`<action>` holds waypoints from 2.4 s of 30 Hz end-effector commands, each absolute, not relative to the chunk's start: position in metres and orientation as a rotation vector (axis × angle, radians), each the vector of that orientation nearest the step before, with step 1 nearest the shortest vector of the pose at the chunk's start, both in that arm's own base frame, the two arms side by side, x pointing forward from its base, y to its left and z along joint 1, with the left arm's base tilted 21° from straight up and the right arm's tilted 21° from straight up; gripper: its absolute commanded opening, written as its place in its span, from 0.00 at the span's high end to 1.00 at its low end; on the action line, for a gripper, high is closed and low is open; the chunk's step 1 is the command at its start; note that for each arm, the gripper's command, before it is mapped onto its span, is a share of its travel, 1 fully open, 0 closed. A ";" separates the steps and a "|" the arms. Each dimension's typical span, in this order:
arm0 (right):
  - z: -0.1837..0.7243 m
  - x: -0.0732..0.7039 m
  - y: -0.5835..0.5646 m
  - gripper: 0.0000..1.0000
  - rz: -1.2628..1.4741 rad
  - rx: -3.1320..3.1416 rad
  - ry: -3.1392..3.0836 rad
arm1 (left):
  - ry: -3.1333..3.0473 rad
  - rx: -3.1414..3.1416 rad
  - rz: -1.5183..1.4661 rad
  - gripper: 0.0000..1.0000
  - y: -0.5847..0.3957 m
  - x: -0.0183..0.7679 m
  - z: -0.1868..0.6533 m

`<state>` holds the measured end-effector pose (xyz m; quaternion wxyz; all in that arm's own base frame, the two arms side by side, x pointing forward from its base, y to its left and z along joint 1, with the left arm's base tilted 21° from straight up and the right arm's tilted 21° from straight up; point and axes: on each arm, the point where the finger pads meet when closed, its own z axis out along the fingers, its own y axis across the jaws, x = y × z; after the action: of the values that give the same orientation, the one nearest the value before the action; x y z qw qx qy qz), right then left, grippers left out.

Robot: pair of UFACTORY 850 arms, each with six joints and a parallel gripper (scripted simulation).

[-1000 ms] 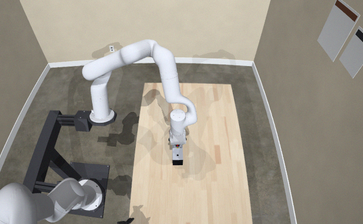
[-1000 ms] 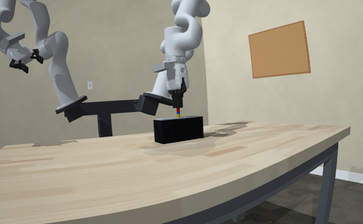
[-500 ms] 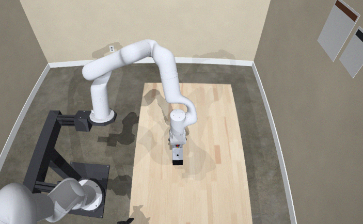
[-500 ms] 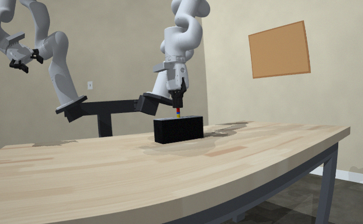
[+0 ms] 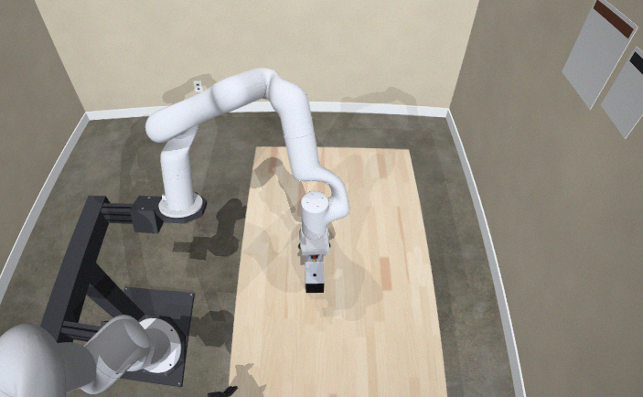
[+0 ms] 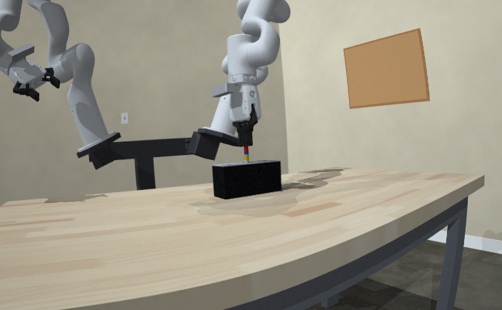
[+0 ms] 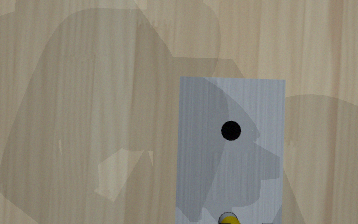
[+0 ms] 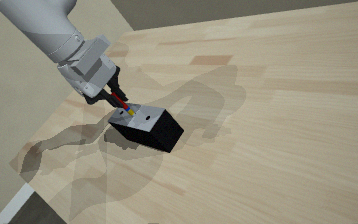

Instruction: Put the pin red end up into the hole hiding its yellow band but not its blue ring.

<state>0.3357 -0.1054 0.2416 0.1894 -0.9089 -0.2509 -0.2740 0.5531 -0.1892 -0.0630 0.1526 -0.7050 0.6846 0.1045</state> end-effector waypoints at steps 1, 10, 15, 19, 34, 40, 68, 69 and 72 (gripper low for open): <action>0.242 0.336 -0.106 0.00 -0.772 -2.555 -0.707 | 1.964 -2.022 0.298 1.00 -0.190 0.554 -0.062; 0.242 0.336 -0.106 0.00 -0.772 -2.555 -0.707 | 1.964 -2.022 0.298 1.00 -0.193 0.553 -0.053; 0.242 0.336 -0.106 0.00 -0.772 -2.555 -0.707 | 1.964 -2.022 0.298 1.00 -0.193 0.553 -0.053; 0.242 0.336 -0.106 0.00 -0.772 -2.555 -0.707 | 1.964 -2.022 0.298 1.00 -0.193 0.553 -0.053; 0.242 0.336 -0.106 0.00 -0.772 -2.555 -0.707 | 1.964 -2.022 0.298 1.00 -0.199 0.553 -0.039; 0.242 0.336 -0.106 0.00 -0.772 -2.555 -0.707 | 1.964 -2.022 0.298 1.00 -0.199 0.553 -0.039; 0.242 0.336 -0.106 0.00 -0.772 -2.555 -0.707 | 1.964 -2.022 0.299 1.00 -0.240 0.545 0.068; 0.242 0.336 -0.106 0.00 -0.772 -2.555 -0.707 | 1.964 -2.022 0.299 1.00 -0.240 0.545 0.068; 0.242 0.336 -0.106 0.00 -0.772 -2.555 -0.707 | 1.964 -2.022 0.299 1.00 -0.240 0.545 0.068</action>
<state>0.3357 -0.1054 0.2416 0.1894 -0.9089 -0.2509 -0.2740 0.5436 -0.2384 0.0659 0.1524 -0.7048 0.6846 0.1063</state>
